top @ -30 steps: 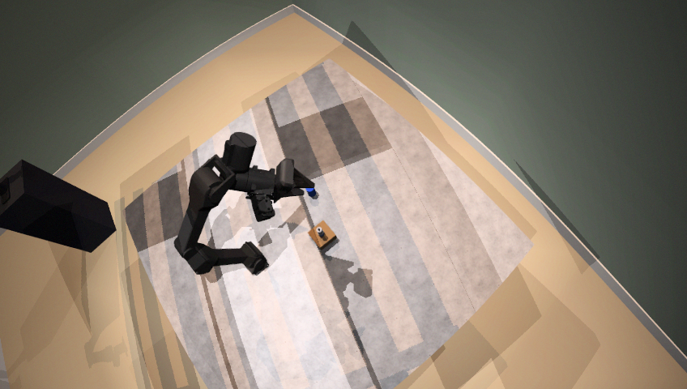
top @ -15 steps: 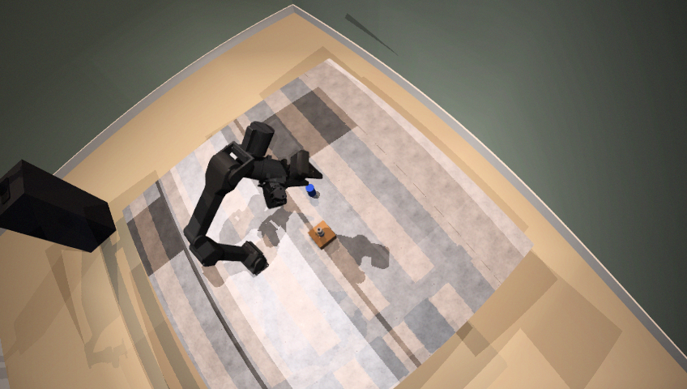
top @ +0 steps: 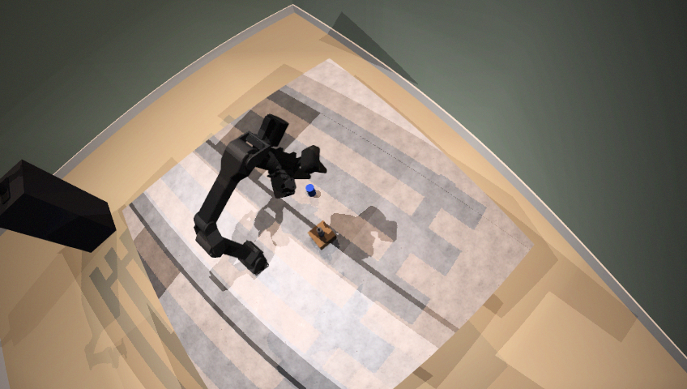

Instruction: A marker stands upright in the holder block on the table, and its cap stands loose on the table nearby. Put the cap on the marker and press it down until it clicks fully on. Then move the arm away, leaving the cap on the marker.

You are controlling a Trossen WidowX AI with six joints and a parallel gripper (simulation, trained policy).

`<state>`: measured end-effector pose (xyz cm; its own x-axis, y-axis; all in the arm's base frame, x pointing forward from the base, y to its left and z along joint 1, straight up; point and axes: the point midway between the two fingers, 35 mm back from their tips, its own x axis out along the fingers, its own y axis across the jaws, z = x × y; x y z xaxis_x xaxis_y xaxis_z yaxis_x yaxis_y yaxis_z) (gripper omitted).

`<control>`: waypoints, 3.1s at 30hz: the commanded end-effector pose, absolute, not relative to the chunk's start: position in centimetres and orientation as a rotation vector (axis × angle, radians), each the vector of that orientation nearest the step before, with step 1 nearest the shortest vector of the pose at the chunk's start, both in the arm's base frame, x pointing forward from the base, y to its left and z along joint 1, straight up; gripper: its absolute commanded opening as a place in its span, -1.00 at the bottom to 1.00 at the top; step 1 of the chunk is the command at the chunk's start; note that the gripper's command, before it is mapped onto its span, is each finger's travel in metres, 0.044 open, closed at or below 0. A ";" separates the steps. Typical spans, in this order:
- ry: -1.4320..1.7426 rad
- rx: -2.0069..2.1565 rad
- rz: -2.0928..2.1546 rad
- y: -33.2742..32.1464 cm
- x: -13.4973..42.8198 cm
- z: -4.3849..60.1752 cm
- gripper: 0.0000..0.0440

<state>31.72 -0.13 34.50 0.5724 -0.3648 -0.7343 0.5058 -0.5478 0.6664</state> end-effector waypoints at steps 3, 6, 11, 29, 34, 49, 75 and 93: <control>0.158 1.847 -1.171 0.9 32.5 33.0 0.49; 0.177 1.851 -1.195 1.5 32.9 32.3 0.49; 0.208 1.859 -1.237 2.3 33.5 31.0 0.49; 0.307 1.882 -1.397 5.1 35.1 26.7 0.49; 0.332 1.886 -1.444 5.8 35.4 25.5 0.49; 0.411 1.879 -1.594 7.7 35.7 22.0 0.49; 0.546 1.791 -1.871 9.6 34.9 16.0 0.47; 0.647 1.693 -2.003 10.0 33.9 11.3 0.38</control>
<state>34.15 10.00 12.19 -0.1337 -0.0365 -0.9904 0.5983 -0.7996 -0.0513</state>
